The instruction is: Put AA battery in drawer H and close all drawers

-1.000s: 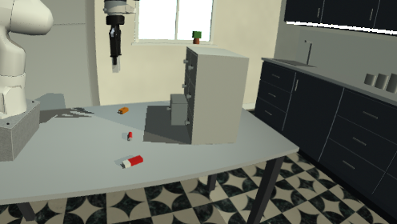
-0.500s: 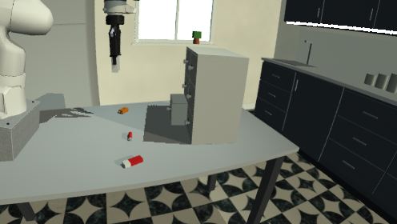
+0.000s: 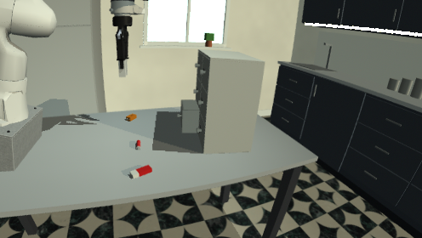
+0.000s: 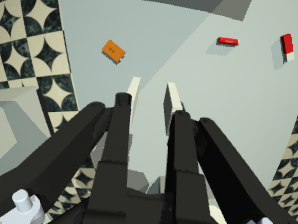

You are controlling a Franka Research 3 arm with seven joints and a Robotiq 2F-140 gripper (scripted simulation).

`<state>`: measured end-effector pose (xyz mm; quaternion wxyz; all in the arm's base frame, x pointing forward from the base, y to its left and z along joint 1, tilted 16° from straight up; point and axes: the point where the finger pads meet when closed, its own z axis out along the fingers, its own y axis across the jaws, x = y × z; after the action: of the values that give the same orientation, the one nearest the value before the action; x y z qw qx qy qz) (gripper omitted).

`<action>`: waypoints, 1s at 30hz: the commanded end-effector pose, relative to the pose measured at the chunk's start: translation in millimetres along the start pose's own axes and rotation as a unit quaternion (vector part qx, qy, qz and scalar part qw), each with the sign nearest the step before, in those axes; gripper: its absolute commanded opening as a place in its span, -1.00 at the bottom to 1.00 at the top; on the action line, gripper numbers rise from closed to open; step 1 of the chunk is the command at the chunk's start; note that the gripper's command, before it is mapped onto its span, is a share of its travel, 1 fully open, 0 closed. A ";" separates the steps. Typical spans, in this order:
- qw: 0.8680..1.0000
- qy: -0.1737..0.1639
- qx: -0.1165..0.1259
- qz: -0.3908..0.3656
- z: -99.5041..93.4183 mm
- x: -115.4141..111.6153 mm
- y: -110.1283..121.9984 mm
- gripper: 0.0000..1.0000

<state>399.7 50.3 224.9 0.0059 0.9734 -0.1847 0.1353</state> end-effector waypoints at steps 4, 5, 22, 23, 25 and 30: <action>1.000 0.000 0.000 0.015 3.3 1.1 2.7 -0.60; 1.000 0.000 0.000 0.019 4.2 1.5 3.7 -0.60; 0.989 0.000 0.000 0.145 31.0 14.1 32.0 -0.60; 0.988 0.000 0.000 0.158 33.6 15.3 34.8 -0.60; 0.983 0.000 0.000 0.183 39.1 17.8 40.5 -0.60; 0.968 0.000 0.000 0.250 53.7 24.6 55.9 -0.60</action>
<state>409.6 -5.9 185.0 -0.0204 0.9211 -0.3662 0.1308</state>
